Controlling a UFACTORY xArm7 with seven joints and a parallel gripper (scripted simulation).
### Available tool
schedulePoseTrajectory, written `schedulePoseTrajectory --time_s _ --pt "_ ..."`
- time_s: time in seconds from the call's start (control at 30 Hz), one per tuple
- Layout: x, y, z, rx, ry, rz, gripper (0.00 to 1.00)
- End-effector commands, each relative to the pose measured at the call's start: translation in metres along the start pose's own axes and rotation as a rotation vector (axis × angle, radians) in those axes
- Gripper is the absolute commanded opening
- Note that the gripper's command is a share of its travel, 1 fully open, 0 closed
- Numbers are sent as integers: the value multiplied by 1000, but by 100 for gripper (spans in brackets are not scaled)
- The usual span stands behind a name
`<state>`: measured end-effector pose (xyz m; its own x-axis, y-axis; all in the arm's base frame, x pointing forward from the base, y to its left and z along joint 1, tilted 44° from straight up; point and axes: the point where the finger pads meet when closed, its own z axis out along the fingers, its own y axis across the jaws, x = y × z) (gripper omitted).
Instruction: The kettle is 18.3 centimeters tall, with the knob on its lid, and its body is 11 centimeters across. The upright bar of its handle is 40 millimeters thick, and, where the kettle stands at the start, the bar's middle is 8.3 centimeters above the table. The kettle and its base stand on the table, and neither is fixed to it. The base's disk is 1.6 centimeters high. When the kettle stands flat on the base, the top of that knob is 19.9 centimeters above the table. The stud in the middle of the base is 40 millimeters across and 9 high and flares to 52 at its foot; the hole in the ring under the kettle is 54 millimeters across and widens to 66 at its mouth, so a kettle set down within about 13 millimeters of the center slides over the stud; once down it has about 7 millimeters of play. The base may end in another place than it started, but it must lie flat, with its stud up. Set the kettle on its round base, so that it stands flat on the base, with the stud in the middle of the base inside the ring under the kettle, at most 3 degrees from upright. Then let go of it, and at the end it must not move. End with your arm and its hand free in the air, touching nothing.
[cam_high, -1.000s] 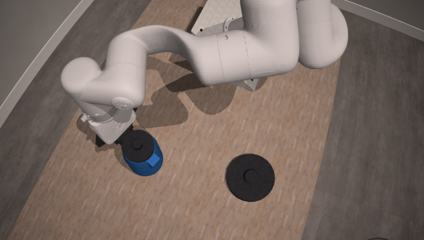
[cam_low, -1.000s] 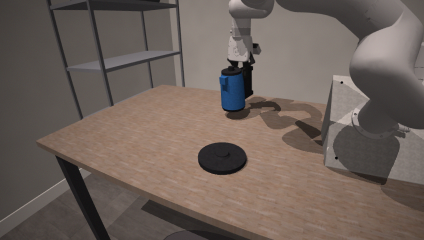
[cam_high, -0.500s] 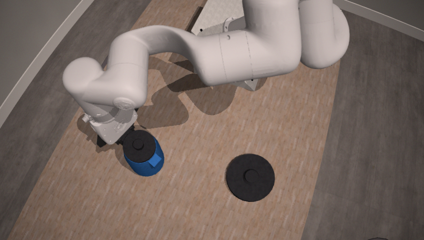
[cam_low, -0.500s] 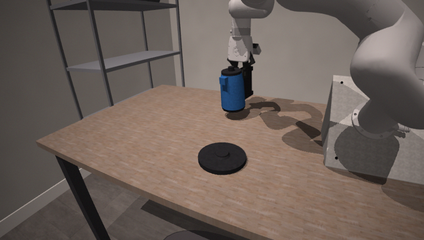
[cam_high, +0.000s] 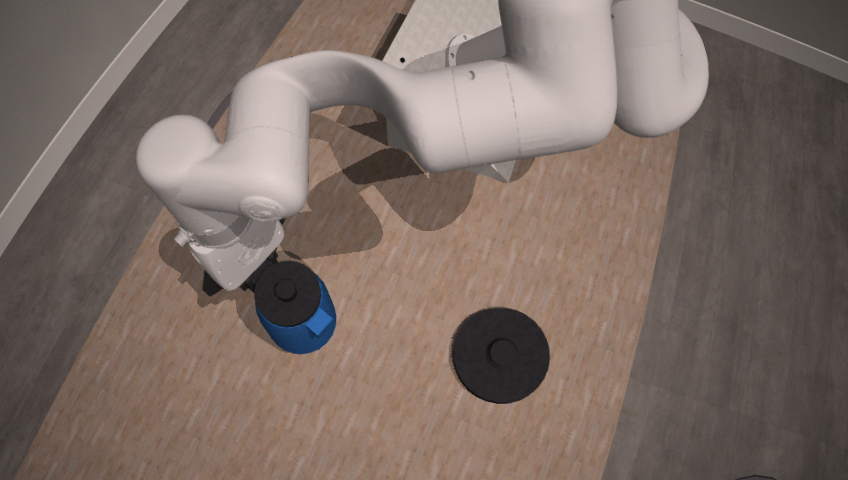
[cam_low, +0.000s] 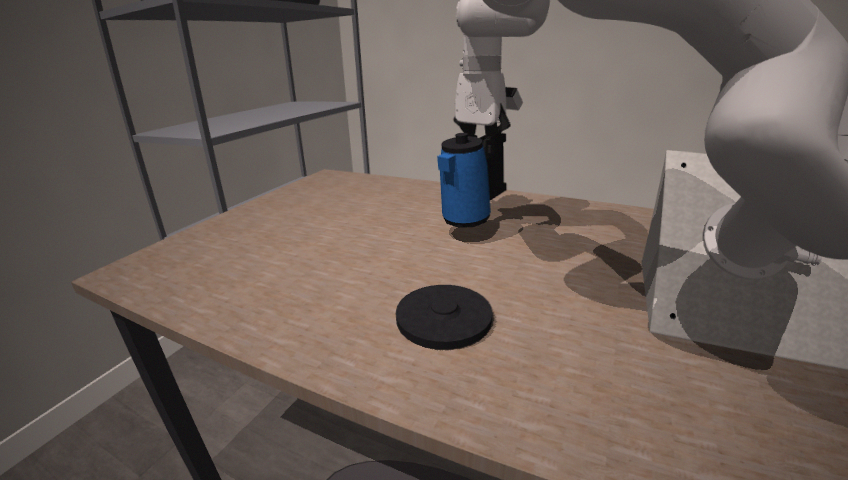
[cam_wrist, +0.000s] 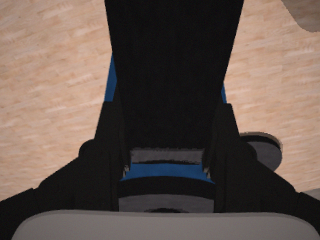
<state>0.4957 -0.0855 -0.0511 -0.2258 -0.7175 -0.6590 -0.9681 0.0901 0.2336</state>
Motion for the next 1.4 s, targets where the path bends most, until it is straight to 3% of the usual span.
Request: schedulePoseTrajectory --time_s 0.0,0.77,1.37 --pt "-5 2 -3 6 3 0 0" --pt "-43 27 -3 6 3 0 0" --pt "-93 58 -3 6 3 0 0"
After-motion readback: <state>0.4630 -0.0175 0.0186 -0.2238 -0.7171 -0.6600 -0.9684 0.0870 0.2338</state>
